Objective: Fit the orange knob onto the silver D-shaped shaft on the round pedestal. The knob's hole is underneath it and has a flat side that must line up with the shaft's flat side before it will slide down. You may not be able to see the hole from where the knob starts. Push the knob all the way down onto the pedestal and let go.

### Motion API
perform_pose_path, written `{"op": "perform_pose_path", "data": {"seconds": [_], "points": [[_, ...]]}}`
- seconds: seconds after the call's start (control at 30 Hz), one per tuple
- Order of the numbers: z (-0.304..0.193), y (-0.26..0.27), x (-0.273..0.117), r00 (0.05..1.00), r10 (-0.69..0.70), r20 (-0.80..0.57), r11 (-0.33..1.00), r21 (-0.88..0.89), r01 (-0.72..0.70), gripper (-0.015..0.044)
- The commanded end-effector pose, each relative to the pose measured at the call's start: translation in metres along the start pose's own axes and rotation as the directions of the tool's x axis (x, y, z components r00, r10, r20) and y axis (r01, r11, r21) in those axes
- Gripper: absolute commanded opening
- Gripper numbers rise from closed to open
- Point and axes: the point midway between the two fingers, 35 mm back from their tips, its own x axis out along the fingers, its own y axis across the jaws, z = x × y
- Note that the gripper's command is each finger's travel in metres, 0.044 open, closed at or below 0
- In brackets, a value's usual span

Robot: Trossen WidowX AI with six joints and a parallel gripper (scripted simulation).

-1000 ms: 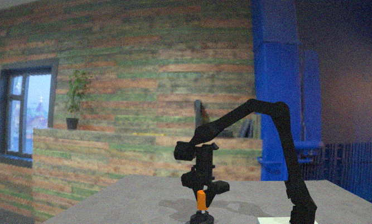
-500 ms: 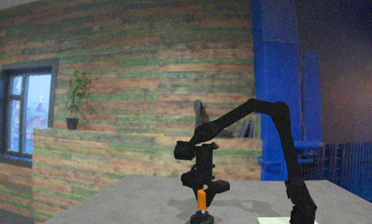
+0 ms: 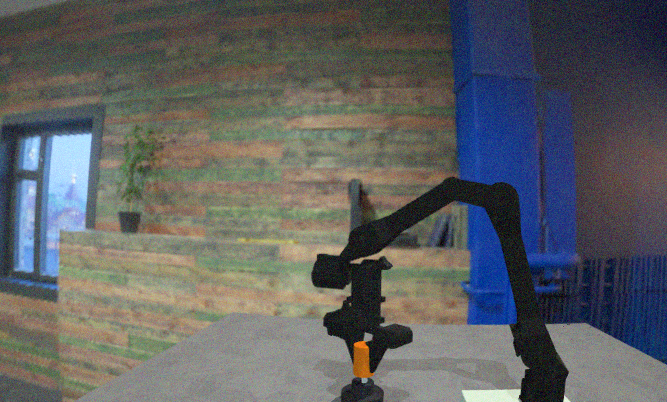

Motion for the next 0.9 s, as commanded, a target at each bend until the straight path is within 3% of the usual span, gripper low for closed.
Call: {"op": "perform_pose_path", "data": {"seconds": [0.0,0.87], "points": [[0.001,0.000,0.000,1.000,-0.002,0.004,1.000,-0.004,0.002,0.0000],[0.001,-0.001,0.011,1.000,-0.002,0.004,1.000,0.000,0.002,0.0000]]}}
